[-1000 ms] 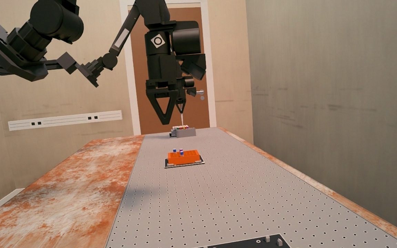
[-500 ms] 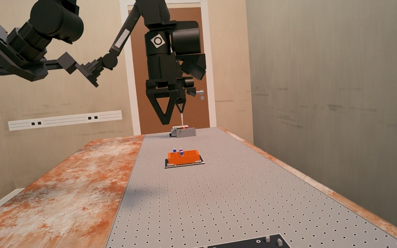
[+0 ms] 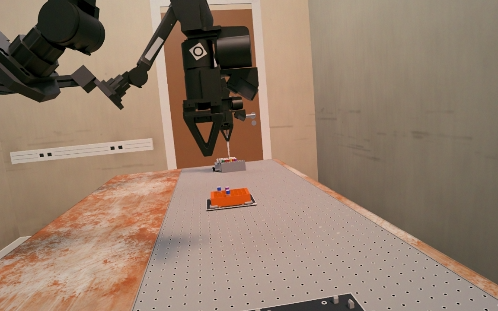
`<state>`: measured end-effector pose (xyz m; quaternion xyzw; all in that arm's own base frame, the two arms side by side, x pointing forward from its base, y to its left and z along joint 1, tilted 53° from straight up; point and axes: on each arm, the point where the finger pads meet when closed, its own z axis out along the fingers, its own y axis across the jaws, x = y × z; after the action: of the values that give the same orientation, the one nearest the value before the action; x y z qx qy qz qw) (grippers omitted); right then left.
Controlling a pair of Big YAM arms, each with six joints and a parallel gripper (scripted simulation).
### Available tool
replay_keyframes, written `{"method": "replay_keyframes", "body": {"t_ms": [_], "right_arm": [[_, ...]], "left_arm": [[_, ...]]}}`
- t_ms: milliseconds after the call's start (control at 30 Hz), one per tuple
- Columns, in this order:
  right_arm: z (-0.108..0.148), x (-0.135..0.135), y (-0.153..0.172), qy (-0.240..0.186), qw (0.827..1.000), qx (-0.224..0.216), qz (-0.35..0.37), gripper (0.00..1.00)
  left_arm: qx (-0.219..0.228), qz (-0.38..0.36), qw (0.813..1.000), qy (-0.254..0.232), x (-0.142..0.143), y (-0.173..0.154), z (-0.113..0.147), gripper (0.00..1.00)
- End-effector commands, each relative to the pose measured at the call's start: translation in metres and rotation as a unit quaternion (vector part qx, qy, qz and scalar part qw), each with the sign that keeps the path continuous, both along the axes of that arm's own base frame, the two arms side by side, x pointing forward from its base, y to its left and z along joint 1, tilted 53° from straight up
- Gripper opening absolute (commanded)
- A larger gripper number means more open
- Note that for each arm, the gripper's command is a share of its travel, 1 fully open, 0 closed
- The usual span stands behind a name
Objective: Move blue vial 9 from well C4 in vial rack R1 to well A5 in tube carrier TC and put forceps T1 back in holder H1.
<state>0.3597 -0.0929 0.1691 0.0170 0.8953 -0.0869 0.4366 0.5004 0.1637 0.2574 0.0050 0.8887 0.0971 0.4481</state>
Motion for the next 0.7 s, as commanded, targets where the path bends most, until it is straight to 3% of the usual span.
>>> {"method": "replay_keyframes", "body": {"t_ms": [0,300,400,667], "right_arm": [[0.006,0.002,-0.002,-0.005,1.0,-0.006,0.0,1.0],[0.006,0.002,-0.002,-0.005,1.0,-0.006,0.0,1.0],[0.006,0.002,-0.002,-0.005,1.0,-0.006,0.0,1.0],[0.006,0.002,-0.002,-0.005,1.0,-0.006,0.0,1.0]], "left_arm": [[0.008,-0.002,1.0,0.001,0.007,0.01,0.009,0.07],[0.008,-0.002,1.0,0.0,0.008,0.025,0.015,0.07],[0.009,-0.014,1.0,0.001,0.012,0.013,0.015,0.07],[0.008,-0.004,1.0,-0.008,0.006,0.017,0.019,0.07]]}}
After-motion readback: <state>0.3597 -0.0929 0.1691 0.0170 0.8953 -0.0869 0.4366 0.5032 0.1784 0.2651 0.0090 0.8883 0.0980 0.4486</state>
